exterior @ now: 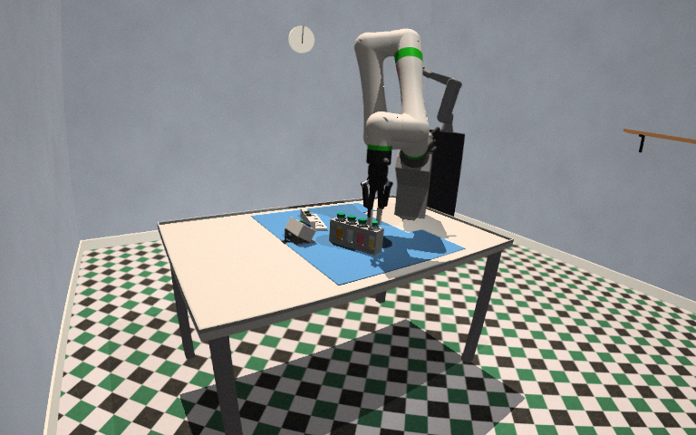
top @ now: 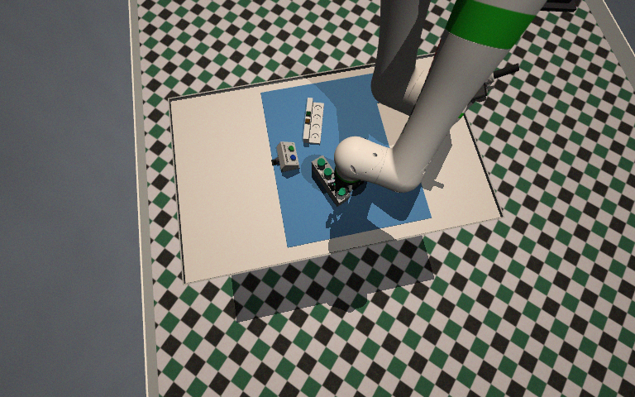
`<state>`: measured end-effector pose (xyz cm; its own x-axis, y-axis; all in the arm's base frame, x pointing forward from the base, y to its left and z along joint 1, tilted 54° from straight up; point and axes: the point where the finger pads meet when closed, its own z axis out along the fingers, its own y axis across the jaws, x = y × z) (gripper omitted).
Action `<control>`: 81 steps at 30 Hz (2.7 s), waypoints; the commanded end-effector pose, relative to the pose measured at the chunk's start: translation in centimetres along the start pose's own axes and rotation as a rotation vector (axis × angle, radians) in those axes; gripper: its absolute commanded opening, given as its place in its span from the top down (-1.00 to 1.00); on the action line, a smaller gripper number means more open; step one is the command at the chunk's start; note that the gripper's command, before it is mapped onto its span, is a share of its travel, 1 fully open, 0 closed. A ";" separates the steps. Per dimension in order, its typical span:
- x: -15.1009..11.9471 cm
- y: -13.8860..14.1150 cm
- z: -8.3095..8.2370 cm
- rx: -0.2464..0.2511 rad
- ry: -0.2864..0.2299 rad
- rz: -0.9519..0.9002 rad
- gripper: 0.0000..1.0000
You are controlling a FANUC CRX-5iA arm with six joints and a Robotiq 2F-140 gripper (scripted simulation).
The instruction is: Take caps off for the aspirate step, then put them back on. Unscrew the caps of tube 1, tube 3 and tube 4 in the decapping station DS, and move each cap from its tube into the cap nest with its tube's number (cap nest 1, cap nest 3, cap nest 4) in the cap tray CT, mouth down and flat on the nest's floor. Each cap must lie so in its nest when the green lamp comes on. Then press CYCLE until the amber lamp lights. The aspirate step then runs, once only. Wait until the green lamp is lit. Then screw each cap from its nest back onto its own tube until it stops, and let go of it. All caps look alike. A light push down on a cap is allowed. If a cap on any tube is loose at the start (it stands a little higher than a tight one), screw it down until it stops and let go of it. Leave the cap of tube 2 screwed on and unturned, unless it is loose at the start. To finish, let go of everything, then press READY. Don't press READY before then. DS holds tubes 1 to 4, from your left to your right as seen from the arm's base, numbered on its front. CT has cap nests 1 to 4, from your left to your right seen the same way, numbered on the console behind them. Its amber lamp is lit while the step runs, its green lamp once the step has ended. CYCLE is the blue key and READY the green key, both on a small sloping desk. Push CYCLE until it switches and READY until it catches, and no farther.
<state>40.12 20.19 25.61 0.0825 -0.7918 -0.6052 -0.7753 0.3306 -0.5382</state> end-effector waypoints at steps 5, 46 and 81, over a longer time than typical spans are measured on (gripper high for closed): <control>0.0 0.0 0.0 0.011 0.009 0.002 1.00; 0.0 0.0 0.0 0.005 0.014 -1.045 0.31; 0.0 0.0 0.0 0.010 0.010 -0.260 1.00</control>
<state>40.09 20.18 25.62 0.2807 -0.8502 -0.4454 -0.7280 0.1139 -0.6761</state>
